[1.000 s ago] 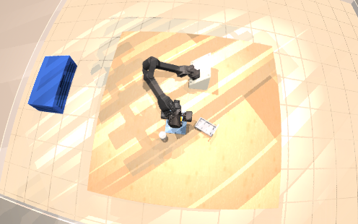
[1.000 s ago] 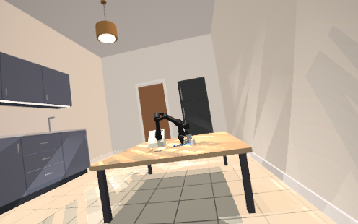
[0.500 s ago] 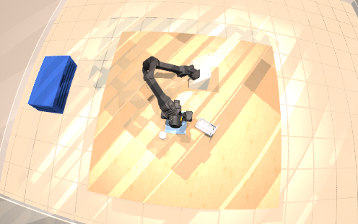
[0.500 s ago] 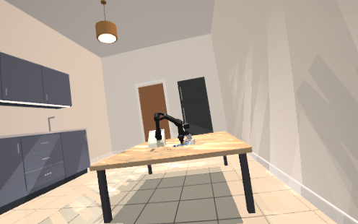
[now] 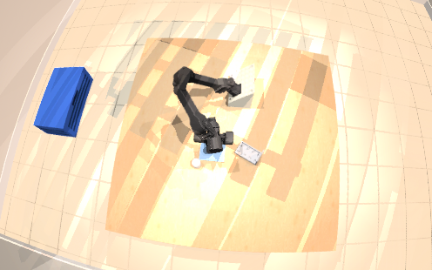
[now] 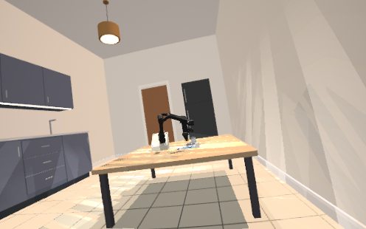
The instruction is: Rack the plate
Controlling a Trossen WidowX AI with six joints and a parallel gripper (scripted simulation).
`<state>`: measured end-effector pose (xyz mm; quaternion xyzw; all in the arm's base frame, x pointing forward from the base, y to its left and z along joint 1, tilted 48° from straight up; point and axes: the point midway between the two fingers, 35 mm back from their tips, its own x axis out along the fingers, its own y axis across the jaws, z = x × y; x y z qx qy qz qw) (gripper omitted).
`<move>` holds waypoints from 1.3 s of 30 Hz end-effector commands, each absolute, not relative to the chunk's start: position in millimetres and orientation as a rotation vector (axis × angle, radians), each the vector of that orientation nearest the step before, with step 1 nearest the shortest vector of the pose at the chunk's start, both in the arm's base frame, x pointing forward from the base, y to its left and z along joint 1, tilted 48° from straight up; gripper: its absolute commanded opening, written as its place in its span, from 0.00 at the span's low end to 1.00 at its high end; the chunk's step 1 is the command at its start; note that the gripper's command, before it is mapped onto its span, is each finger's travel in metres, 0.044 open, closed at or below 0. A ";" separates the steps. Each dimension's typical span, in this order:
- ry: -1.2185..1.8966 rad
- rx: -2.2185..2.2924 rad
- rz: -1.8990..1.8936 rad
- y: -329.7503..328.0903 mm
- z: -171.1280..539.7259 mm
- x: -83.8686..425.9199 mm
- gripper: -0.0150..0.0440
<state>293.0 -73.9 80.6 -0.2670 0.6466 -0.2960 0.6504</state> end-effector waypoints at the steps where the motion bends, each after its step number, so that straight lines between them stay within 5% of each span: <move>1: 1.473 -0.610 -0.662 -56.6 92.9 296.2 0.25; 24: 1.476 -0.652 -0.658 6.4 153.1 299.8 0.25; 39: 1.293 -0.300 -0.946 70.2 84.7 288.3 0.25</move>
